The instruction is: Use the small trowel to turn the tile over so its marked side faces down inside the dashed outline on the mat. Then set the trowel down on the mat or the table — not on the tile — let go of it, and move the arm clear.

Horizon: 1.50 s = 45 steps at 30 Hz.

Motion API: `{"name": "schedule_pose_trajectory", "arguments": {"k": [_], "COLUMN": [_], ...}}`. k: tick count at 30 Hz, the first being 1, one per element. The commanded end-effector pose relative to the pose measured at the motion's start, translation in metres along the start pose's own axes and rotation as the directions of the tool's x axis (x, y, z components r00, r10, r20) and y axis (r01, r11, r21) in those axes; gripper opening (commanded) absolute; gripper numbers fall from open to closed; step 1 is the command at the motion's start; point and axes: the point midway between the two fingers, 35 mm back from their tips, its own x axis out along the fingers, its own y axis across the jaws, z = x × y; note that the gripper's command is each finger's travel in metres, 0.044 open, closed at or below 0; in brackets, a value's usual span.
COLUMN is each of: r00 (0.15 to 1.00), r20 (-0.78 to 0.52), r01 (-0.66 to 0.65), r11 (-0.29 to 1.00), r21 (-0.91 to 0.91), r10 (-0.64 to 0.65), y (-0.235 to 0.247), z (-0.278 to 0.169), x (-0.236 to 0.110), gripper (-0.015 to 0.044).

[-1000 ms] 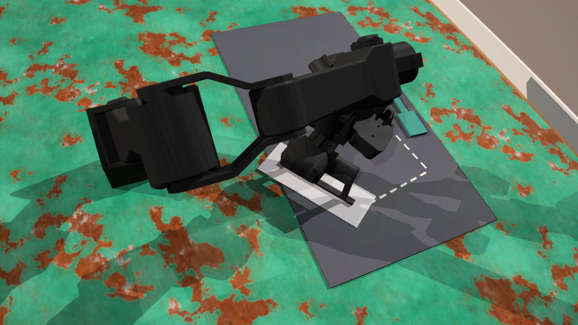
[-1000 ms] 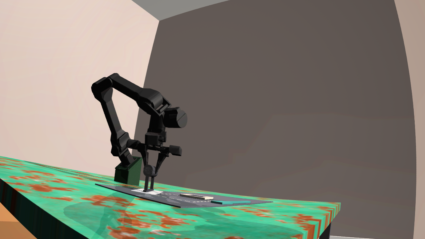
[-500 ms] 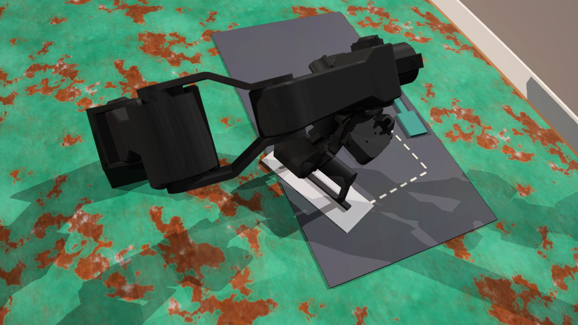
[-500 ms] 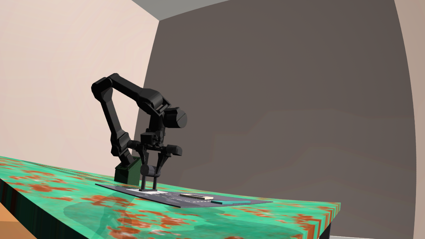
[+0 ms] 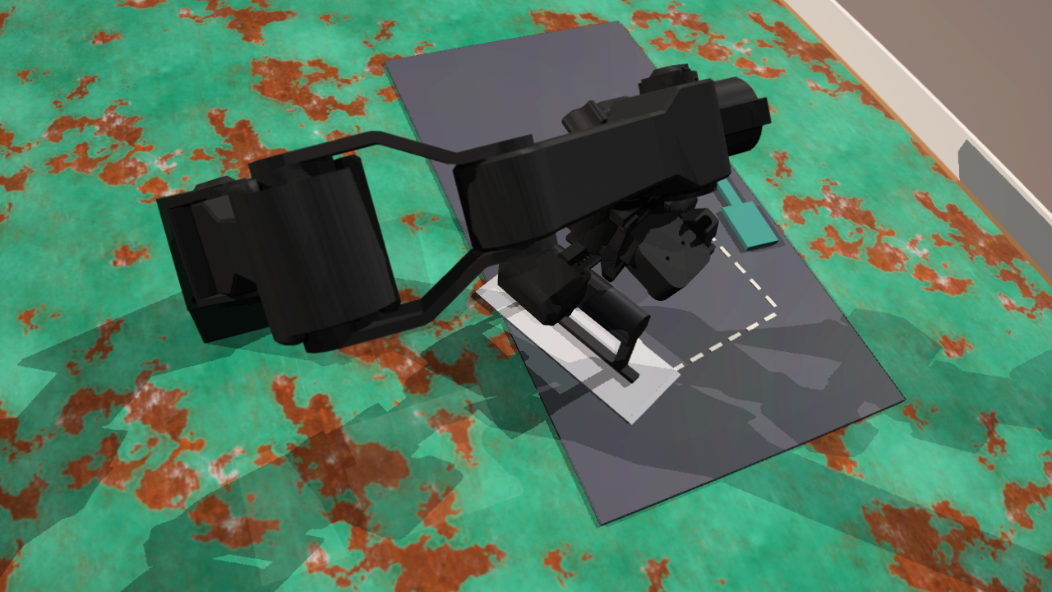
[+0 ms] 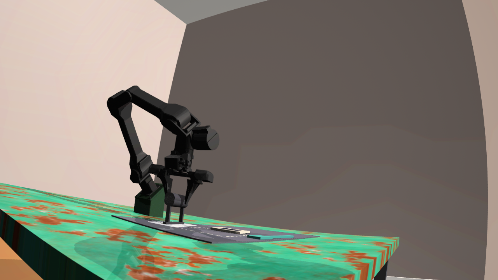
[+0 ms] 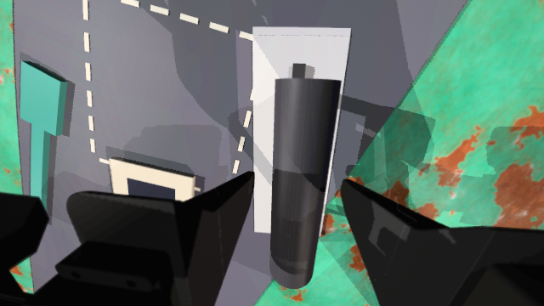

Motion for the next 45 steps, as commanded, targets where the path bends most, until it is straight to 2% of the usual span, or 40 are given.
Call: {"name": "schedule_pose_trajectory", "arguments": {"k": [1,5,9,14,15,20,32,45], "r00": [1.000,1.000,1.000,1.000,1.000,1.000,0.992,0.968], "r20": [-0.001,-0.001,-0.003,-0.003,0.005,-0.001,-0.091,-0.168], "r01": [0.000,0.000,0.000,0.000,-0.012,-0.016,-0.118,-0.252], "r11": [1.000,1.000,1.000,1.000,1.000,1.000,0.938,0.754], "r21": [0.004,0.004,0.004,0.004,-0.004,-0.022,-0.326,-0.607], "r10": [0.000,0.000,0.000,0.000,0.012,0.015,0.093,0.188], "y": [0.000,0.000,0.000,0.000,0.003,0.002,-0.002,-0.007], "z": [0.000,0.000,-0.001,-0.001,-0.001,-0.001,-0.003,-0.002], "x": [0.000,-0.002,-0.042,-0.044,-0.047,-0.055,-0.048,-0.040], "gripper": [0.0270,0.0270,0.0270,0.0270,0.0296,0.0300,0.0300,0.0300]}}
